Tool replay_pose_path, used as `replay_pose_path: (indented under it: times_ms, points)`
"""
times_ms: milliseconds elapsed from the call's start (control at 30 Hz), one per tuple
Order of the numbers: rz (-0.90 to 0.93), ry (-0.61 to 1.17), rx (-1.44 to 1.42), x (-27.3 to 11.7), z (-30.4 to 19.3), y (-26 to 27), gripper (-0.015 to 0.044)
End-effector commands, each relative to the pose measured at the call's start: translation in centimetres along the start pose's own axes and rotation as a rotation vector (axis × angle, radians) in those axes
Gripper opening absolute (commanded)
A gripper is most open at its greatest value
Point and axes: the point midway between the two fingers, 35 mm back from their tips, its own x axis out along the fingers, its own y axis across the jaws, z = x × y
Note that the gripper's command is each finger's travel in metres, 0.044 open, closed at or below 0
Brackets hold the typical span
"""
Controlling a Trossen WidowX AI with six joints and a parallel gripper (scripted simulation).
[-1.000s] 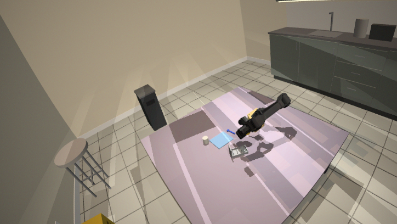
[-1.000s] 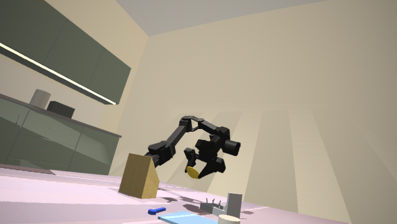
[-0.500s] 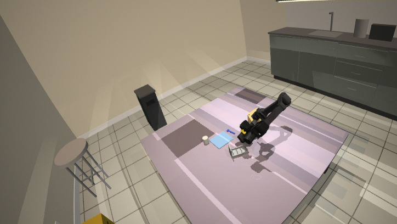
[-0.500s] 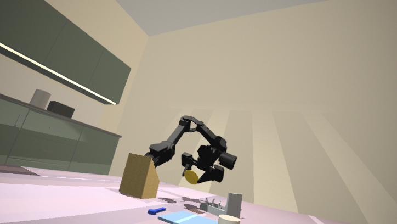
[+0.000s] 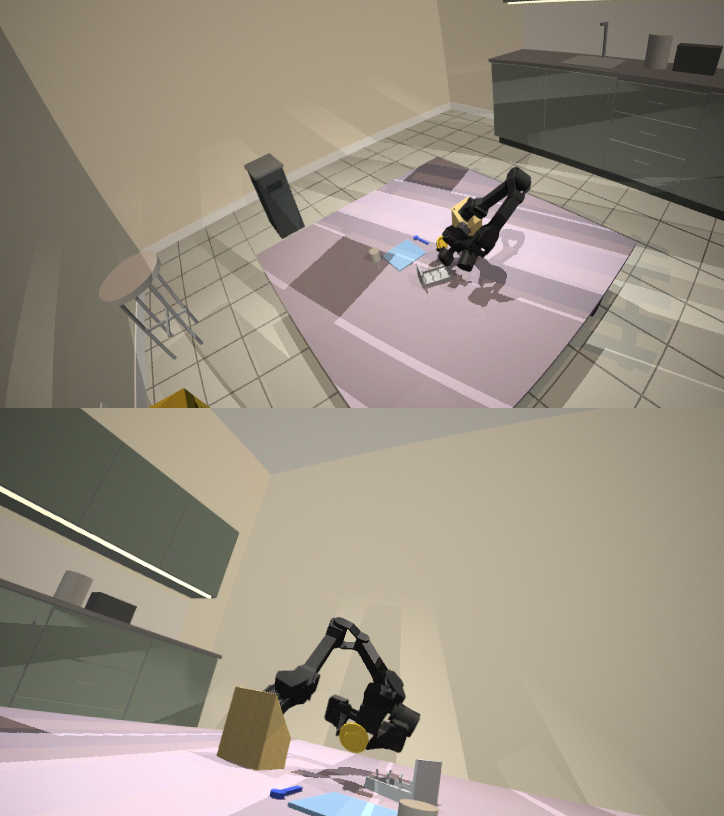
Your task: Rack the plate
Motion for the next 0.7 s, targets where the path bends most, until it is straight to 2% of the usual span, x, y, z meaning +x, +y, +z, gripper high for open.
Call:
replay_pose_path:
  times_ms: [0, 667]
  points:
    - [0.05, -0.058, -0.016, 0.1, -0.2, 0.3, 0.0]
    - [0.385, -0.307, -0.089, -1.1, -2.4, 2.0, 0.0]
